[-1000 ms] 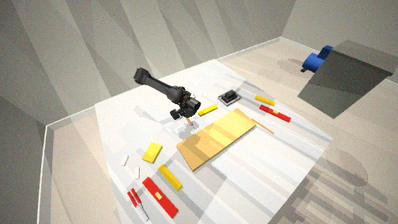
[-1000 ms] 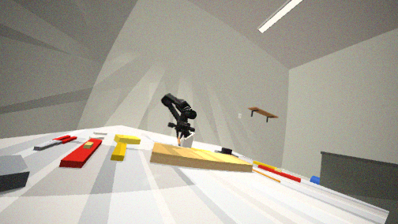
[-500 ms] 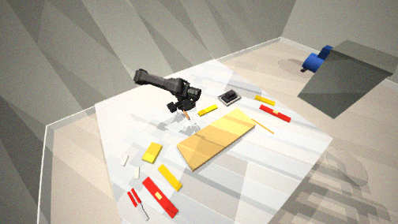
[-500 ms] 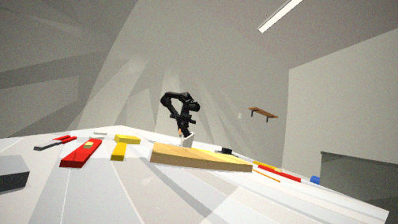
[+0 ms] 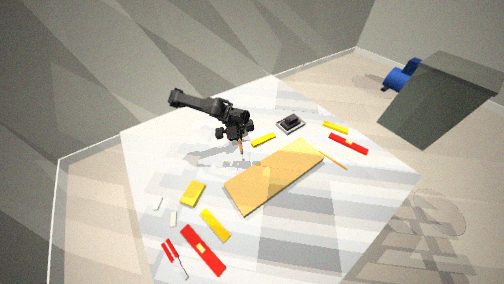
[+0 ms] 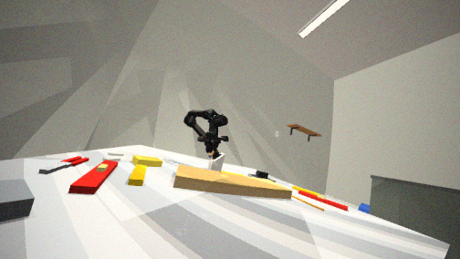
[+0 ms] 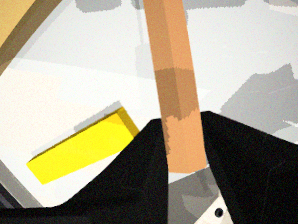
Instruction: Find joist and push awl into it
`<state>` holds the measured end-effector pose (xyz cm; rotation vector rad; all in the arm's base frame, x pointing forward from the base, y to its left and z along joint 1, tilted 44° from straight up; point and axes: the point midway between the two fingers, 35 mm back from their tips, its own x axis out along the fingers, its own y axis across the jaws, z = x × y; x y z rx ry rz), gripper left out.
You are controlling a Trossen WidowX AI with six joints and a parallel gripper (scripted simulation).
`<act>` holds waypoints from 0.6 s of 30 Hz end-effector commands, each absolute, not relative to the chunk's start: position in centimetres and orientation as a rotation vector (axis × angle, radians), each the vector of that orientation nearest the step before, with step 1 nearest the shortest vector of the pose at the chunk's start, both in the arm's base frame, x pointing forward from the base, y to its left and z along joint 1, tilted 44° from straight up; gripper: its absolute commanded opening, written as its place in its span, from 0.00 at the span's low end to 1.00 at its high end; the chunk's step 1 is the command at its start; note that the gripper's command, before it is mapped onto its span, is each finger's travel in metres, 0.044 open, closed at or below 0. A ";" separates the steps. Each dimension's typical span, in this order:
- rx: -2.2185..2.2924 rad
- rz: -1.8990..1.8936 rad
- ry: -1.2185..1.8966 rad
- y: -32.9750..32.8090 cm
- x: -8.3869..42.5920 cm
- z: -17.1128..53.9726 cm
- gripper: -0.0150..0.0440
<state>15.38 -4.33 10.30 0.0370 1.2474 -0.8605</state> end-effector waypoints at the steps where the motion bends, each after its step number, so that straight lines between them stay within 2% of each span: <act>1: 0.209 -0.874 1.127 -3.9 16.2 9.9 0.25; 18: 0.940 -0.809 0.612 -2.2 20.1 10.7 0.25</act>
